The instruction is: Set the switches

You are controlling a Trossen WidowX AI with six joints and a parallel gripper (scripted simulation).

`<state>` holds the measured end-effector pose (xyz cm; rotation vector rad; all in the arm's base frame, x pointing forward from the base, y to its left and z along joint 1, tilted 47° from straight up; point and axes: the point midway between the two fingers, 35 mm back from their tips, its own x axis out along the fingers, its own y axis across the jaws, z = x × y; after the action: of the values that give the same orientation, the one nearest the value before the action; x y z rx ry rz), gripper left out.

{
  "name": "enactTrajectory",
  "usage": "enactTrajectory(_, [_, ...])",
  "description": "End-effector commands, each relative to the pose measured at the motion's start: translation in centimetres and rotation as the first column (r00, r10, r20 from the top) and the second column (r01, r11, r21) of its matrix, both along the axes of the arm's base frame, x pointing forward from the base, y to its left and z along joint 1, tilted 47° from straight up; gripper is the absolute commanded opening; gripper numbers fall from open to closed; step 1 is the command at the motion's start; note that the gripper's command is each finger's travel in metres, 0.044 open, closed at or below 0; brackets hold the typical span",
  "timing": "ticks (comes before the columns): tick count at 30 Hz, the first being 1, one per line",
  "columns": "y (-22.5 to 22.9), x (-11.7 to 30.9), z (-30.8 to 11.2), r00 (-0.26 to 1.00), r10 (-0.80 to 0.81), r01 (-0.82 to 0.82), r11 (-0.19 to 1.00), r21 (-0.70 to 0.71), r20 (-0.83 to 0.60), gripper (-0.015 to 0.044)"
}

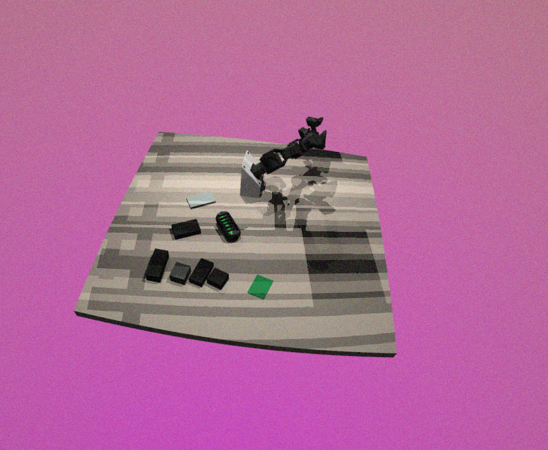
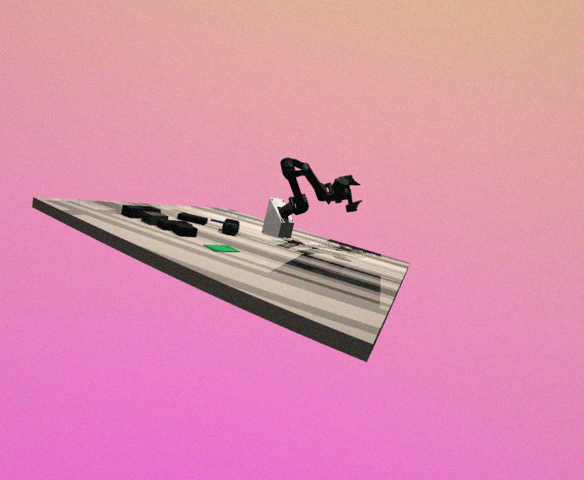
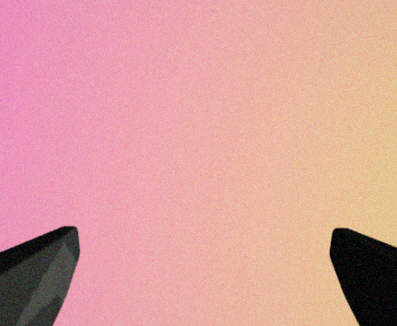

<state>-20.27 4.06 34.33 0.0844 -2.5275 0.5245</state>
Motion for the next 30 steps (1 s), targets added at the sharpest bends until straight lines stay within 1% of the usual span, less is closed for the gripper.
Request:
enactTrajectory(1, [0.0,0.0,0.0,1.000,0.000,0.000,1.000,0.000,0.000,0.0374])
enactTrajectory(4, [0.1,0.0,0.0,1.000,-0.001,0.001,1.000,-0.003,0.001,0.0295])
enactTrajectory(7, [1.0,-0.3,0.0,1.000,-0.011,0.012,0.999,-0.051,0.022,0.0216])
enactTrajectory(11, [4.0,-1.0,0.0,0.996,-0.042,0.056,0.979,-0.196,0.075,0.0111])
enactTrajectory(15, [7.8,-0.9,-0.1,0.989,-0.097,0.130,0.927,-0.352,0.110,0.0006])
enactTrajectory(18, [10.7,-0.4,-0.2,0.982,-0.139,0.183,0.865,-0.467,0.127,0.0000])
enactTrajectory(22, [14.6,0.8,-0.5,0.970,-0.201,0.242,0.753,-0.611,0.137,0.0000])
enactTrajectory(26, [18.4,2.7,-0.8,0.954,-0.270,0.277,0.612,-0.741,0.133,0.0000])
enactTrajectory(30, [22.1,5.4,-1.3,0.930,-0.349,0.276,0.450,-0.849,0.118,0.0000])
